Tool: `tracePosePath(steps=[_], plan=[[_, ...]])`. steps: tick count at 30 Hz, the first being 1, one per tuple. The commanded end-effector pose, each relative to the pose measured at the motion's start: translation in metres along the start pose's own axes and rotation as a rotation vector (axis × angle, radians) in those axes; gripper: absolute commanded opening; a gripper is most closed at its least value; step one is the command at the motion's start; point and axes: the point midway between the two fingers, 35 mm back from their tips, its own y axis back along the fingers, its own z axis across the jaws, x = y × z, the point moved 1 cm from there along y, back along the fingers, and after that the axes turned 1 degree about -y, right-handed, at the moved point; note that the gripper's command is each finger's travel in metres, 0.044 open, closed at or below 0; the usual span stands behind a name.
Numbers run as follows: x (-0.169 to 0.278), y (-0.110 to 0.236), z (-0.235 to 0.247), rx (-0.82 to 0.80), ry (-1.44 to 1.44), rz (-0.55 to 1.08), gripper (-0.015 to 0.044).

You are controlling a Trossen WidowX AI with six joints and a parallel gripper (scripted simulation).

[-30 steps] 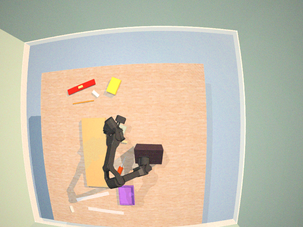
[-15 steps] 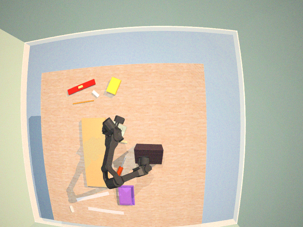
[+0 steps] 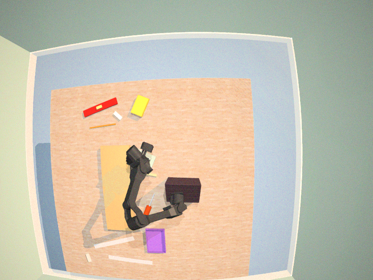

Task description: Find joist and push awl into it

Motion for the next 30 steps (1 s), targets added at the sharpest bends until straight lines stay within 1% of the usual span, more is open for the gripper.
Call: tracePosePath(steps=[1,14,18,30], plan=[[0.007,-0.009,0.002,-0.008,-0.009,0.012,0.044],[0.012,-0.023,0.003,-0.01,-0.009,0.012,0.044],[0.012,-0.023,0.003,-0.01,-0.009,0.012,0.0335],[0.012,-0.023,0.003,-0.01,-0.009,0.012,0.0255]])
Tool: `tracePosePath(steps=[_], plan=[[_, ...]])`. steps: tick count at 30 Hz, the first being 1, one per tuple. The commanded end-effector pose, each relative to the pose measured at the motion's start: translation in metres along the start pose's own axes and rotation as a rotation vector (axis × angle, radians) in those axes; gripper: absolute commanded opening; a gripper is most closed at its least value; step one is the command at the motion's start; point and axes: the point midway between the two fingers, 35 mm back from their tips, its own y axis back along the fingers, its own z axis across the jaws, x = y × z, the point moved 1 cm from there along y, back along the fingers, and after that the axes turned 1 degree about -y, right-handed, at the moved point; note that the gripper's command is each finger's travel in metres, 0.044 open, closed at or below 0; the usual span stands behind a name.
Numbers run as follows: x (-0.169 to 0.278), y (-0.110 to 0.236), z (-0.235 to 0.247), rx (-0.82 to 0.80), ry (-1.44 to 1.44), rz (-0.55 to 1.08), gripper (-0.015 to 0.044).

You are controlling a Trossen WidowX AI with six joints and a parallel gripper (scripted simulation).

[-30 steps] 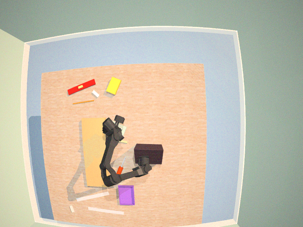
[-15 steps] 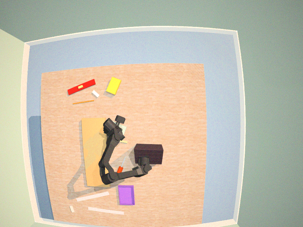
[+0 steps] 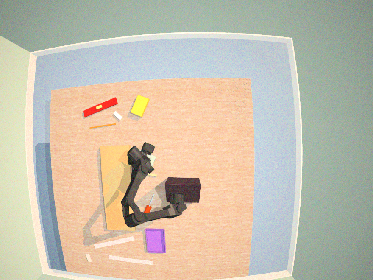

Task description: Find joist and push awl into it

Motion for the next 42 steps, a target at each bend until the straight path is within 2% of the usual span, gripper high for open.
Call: tracePosePath(steps=[1,14,20,32,42], plan=[[0.001,-0.001,0.001,-0.004,-0.005,0.002,0.0248],[0.001,-0.001,0.001,-0.004,-0.005,0.002,0.0162],[-0.008,0.017,-0.001,0.0,-0.005,0.001,0.0004],[-0.027,0.094,-0.001,0.002,-0.005,0.001,0.0],[-0.042,0.098,0.001,-0.006,0.031,0.0,0.0]])
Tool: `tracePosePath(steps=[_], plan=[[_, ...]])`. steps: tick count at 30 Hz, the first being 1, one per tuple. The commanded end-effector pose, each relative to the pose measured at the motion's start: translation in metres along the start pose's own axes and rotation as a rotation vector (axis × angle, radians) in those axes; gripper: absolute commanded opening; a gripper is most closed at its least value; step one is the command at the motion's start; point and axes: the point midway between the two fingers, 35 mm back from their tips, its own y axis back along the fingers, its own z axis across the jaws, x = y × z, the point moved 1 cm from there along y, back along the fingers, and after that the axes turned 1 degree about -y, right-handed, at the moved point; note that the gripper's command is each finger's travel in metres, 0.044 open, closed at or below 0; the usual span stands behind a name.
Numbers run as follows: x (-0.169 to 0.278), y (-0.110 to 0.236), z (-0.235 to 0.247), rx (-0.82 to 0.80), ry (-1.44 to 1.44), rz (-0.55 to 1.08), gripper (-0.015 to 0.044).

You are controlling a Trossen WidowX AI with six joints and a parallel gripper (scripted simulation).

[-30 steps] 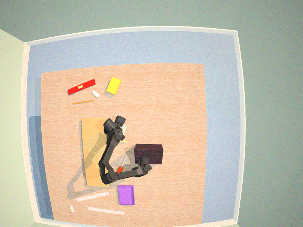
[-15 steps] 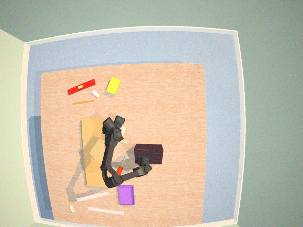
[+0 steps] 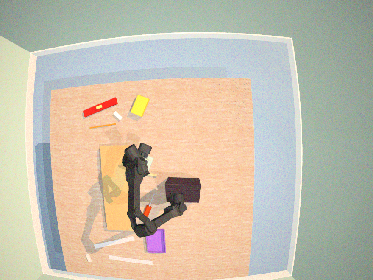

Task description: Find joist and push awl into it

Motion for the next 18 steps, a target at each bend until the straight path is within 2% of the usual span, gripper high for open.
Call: tracePosePath(steps=[1,18], plan=[[-0.017,0.002,0.0,-0.002,0.043,-0.011,0.0],[-0.089,-0.005,0.019,-0.049,0.226,-0.015,0.0]])
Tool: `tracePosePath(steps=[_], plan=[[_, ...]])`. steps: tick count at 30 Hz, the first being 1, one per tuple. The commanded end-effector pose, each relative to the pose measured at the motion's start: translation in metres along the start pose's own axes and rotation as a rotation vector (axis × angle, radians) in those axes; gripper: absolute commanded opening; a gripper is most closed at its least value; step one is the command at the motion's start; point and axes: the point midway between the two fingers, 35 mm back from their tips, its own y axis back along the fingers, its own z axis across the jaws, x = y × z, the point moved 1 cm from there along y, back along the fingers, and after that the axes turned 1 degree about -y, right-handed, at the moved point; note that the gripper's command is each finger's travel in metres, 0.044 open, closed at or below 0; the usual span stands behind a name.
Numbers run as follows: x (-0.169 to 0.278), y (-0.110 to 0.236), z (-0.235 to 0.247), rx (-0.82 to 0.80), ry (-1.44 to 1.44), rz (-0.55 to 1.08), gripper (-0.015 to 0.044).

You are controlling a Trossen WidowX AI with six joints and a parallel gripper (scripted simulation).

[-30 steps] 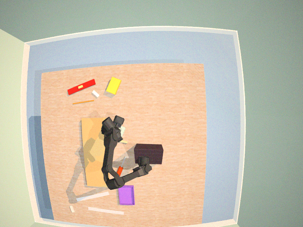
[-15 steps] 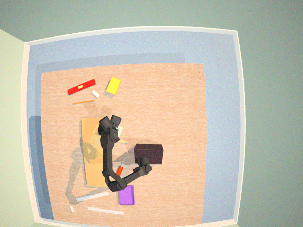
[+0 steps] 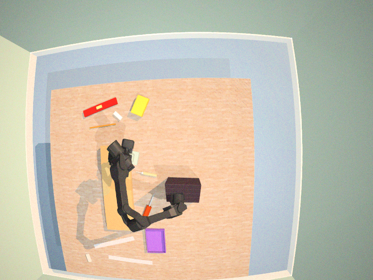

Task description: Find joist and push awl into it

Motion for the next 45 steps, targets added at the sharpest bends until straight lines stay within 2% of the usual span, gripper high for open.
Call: tracePosePath(steps=[1,18,45], plan=[[-0.02,-0.001,0.003,-0.011,0.051,-0.008,0.0],[-0.084,-0.018,0.025,-0.07,0.225,-0.009,0.0],[-0.073,-0.065,0.025,-0.072,0.227,-0.01,0.0]])
